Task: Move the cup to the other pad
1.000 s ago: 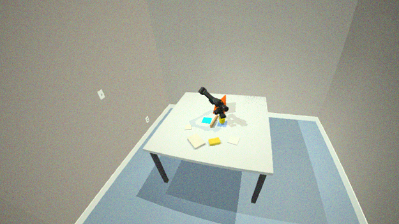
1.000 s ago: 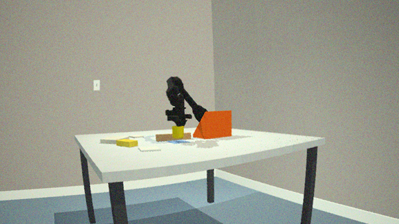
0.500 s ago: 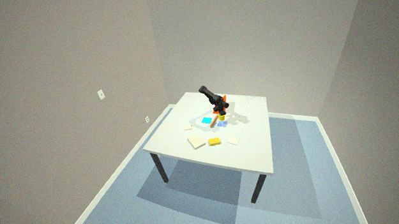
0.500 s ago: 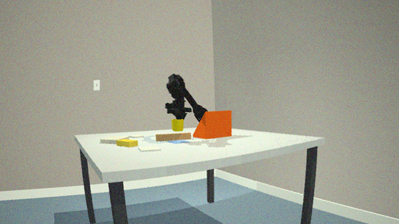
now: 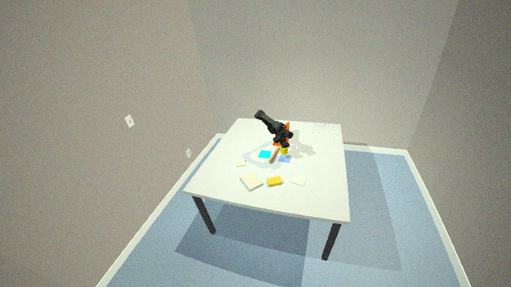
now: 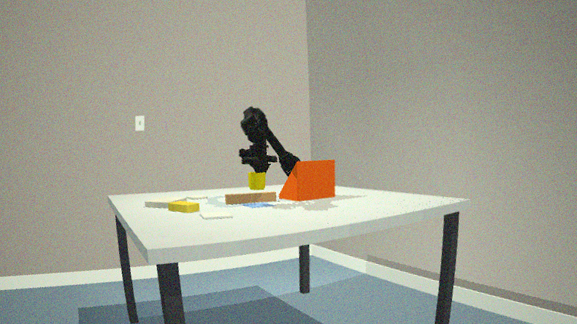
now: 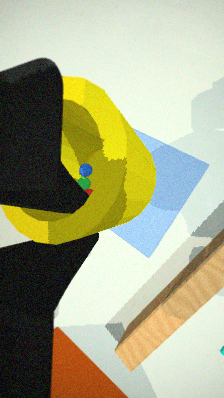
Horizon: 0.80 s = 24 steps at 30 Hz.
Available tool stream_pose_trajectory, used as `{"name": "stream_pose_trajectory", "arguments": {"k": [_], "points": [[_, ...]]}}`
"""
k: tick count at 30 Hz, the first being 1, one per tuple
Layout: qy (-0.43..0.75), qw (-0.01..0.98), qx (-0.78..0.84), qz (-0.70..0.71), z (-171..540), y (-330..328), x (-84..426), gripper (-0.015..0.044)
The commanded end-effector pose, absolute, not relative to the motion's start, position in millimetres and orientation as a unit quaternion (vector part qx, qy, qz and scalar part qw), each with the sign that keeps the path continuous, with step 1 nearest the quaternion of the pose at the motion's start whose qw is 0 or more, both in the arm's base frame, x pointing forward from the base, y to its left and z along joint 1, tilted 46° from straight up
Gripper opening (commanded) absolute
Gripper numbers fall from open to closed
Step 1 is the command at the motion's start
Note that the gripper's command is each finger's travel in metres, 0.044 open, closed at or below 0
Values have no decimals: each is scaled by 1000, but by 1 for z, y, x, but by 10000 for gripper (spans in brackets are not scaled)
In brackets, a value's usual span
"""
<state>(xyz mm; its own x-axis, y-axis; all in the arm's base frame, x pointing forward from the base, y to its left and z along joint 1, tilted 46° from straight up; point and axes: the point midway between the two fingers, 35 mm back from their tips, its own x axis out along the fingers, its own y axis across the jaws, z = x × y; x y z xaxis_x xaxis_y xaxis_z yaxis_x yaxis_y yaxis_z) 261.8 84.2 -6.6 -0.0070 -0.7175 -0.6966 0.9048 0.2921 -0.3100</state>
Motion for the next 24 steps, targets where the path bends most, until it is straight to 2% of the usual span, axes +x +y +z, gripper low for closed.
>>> {"name": "stream_pose_trajectory", "arguments": {"k": [1, 24], "points": [[404, 695, 116, -583, -7, 84, 262, 0], [403, 695, 119, -584, 23, 58, 252, 0]]}}
